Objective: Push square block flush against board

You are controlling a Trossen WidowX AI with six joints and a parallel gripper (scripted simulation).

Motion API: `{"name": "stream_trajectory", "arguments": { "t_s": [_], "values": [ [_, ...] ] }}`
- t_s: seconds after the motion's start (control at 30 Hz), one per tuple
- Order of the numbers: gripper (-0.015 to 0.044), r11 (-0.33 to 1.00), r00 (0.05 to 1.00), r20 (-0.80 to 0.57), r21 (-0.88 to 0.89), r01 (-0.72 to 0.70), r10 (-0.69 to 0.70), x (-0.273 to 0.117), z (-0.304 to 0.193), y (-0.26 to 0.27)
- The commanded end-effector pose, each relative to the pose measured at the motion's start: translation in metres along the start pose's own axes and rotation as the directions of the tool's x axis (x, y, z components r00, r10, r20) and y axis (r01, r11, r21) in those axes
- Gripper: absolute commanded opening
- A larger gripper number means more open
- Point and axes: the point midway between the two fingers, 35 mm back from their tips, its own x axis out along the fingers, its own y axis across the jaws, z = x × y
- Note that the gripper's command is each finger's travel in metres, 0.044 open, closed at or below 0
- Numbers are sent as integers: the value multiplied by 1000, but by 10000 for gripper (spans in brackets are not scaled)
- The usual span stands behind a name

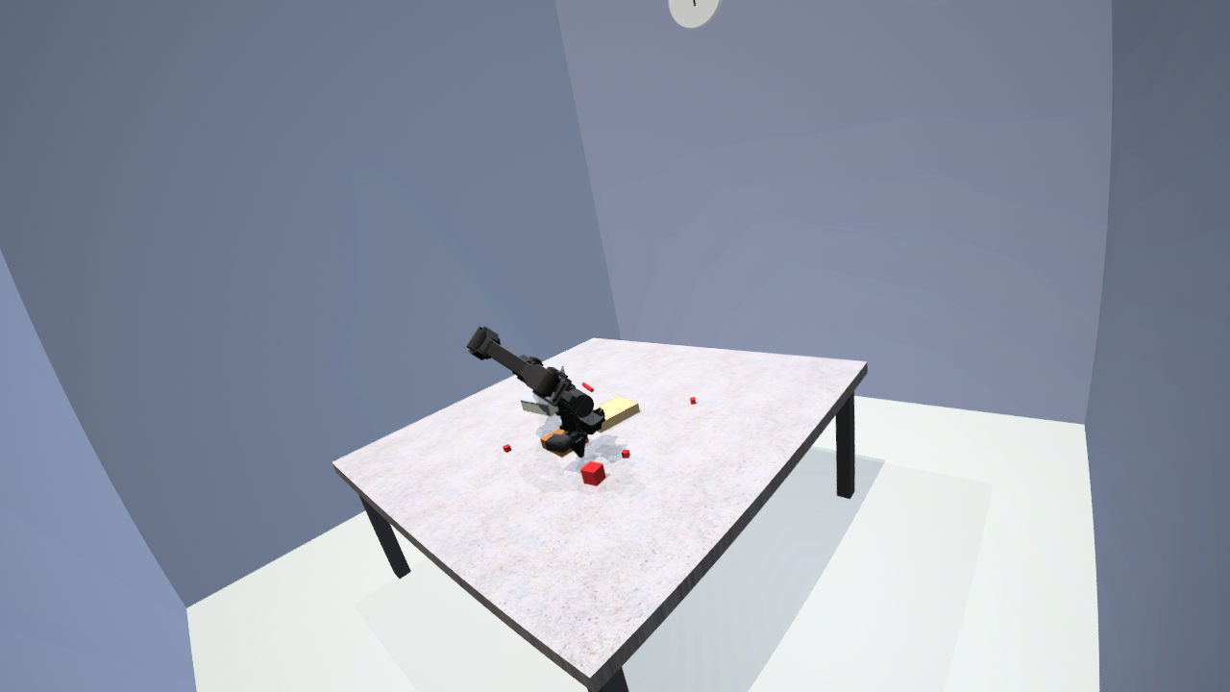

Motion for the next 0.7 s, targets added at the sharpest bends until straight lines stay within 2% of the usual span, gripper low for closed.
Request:
{"name": "stream_trajectory", "arguments": {
  "t_s": [0.0, 0.1, 0.17, 0.37, 0.67],
  "values": [
    [0, 1000, 1000, 0, 0, 0, 0, -3, 0, 0],
    [0, 1000, 1000, -1, 6, 1, -1, -43, 1, 1],
    [0, 1000, 1000, -1, 7, 3, -3, -55, 0, 1],
    [0, 1000, 1000, -1, 30, 2, -2, -55, -2, 0],
    [0, 944, 1000, -2, 329, 1, 0, -56, -27, -8]
  ]
}}
